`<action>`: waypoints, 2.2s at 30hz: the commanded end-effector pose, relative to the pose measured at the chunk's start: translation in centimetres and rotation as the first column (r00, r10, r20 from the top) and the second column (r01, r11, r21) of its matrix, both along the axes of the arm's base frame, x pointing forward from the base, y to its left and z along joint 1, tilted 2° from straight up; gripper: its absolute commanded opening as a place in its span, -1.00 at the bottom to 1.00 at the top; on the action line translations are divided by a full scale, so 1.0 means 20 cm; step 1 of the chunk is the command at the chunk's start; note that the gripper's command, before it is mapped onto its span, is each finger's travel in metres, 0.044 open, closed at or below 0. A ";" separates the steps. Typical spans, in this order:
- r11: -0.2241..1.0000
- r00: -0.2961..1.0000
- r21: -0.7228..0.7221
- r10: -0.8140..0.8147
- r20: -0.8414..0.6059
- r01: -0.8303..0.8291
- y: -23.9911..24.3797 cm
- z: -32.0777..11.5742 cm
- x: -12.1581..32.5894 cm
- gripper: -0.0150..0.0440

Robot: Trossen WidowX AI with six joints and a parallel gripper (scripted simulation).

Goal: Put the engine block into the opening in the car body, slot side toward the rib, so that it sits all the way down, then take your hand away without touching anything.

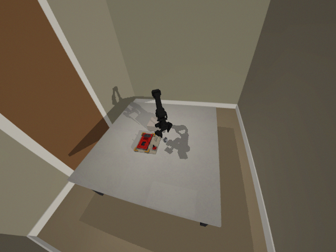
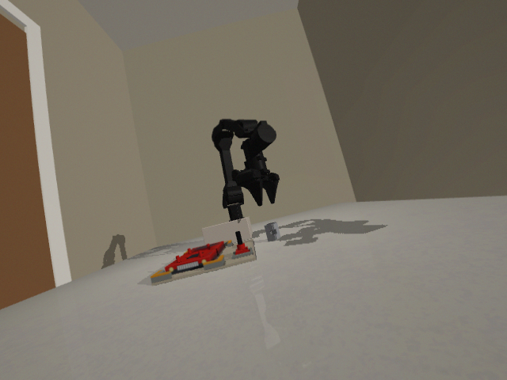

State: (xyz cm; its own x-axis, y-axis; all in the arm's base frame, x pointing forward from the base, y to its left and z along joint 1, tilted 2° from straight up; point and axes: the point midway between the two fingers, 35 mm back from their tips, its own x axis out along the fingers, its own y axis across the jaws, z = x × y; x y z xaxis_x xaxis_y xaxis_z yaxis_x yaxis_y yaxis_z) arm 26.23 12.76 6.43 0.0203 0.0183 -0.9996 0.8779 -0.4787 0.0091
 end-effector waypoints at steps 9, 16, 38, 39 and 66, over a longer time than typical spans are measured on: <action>1.000 0.999 -0.009 -0.009 -0.031 0.008 -0.01 -0.21 -0.02 1.00; 1.000 0.999 -0.009 -0.007 -0.032 0.007 -0.01 -0.24 -0.02 1.00; 1.000 0.999 -0.009 -0.006 -0.032 0.006 -0.01 -0.41 -0.02 1.00; 1.000 0.999 -0.009 -0.007 -0.032 0.006 -0.01 -0.42 -0.02 1.00; 1.000 0.999 -0.009 -0.009 -0.031 0.008 -0.01 -0.48 -0.02 -0.14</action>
